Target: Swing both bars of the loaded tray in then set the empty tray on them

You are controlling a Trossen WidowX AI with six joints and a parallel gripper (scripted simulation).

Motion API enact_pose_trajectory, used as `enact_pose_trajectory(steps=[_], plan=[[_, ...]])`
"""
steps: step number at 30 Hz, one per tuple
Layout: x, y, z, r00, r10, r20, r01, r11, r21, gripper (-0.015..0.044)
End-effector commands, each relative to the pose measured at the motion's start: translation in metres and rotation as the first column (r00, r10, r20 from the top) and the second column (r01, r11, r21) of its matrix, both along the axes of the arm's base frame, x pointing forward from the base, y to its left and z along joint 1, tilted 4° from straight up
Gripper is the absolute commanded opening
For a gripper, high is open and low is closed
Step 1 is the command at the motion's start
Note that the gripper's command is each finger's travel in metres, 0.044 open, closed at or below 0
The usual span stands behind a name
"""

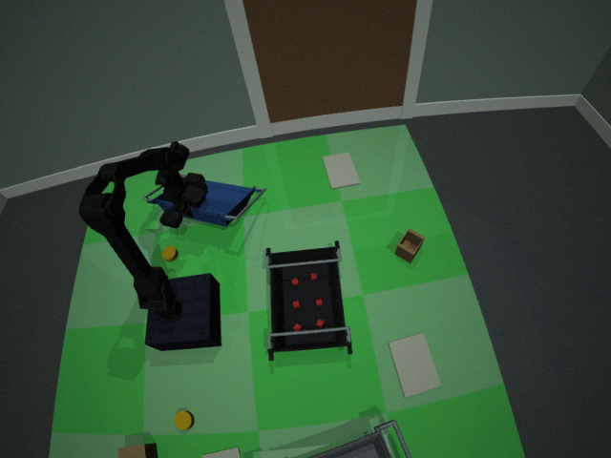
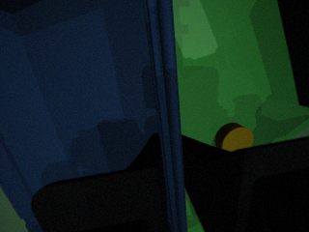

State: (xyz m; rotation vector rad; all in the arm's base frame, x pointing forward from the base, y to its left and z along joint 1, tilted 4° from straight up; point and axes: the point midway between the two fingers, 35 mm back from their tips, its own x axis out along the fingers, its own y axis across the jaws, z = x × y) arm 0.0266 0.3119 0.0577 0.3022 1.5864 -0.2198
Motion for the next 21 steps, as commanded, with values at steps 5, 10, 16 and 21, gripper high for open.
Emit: enact_pose_trajectory(steps=[5, 10, 16, 21], plan=[[0.001, 0.006, 0.008, 1.000, 0.002, 0.003, -0.002, 0.999, 0.032, 0.0000], [0.001, 0.006, 0.008, 1.000, 0.002, 0.003, -0.002, 0.999, 0.032, 0.0000], [0.001, 0.006, 0.008, 1.000, 0.002, 0.003, -0.002, 0.999, 0.032, 0.0000], [0.001, 0.008, 0.020, 1.000, 0.002, 0.003, -0.002, 0.999, 0.032, 0.0000]])
